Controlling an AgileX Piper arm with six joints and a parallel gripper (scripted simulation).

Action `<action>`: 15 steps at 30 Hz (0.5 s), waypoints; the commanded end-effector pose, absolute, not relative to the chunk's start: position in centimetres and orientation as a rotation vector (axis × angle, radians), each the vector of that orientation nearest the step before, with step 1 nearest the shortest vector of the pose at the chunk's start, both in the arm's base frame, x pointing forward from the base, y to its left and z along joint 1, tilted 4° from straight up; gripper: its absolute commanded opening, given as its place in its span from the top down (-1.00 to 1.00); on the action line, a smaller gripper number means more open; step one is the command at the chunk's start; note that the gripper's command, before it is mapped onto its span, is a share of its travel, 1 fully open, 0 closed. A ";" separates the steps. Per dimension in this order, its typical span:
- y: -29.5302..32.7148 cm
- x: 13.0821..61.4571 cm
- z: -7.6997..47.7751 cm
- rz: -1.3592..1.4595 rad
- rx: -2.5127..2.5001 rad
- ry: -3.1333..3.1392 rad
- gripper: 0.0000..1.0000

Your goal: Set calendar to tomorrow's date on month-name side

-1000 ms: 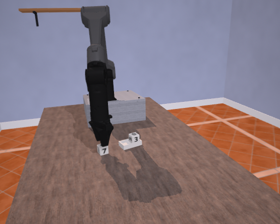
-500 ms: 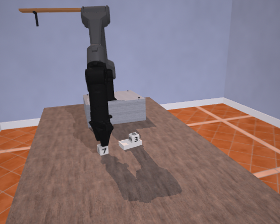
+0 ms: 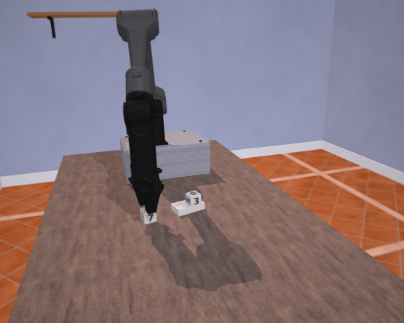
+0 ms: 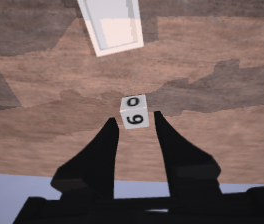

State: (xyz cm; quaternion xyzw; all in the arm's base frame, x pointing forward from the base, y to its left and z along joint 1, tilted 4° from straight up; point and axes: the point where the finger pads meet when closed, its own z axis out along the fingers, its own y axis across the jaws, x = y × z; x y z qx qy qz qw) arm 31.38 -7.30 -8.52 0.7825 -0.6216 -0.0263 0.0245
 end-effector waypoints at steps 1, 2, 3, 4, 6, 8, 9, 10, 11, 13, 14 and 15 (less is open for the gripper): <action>-7.3 31.2 -8.9 -0.085 2.418 -1.923 -0.22; -7.3 31.3 -9.0 -0.084 2.418 -1.923 -0.22; -7.3 31.2 -9.2 -0.084 2.418 -1.923 -0.22; -7.3 31.2 -9.4 -0.085 2.418 -1.923 -0.22; -7.3 31.2 -9.7 -0.084 2.418 -1.923 -0.22; -7.3 31.2 -10.1 -0.084 2.418 -1.923 -0.22; -7.3 31.2 -10.2 -0.084 2.418 -1.923 -0.22; -7.3 31.2 -10.3 -0.084 2.418 -1.923 -0.22; -7.3 31.2 -10.4 -0.084 2.418 -1.923 -0.22; -7.3 31.2 -10.5 -0.084 2.418 -1.923 -0.22; -7.3 31.2 -10.5 -0.084 2.418 -1.923 -0.22; -7.3 31.2 -10.6 -0.082 2.419 -1.924 -0.22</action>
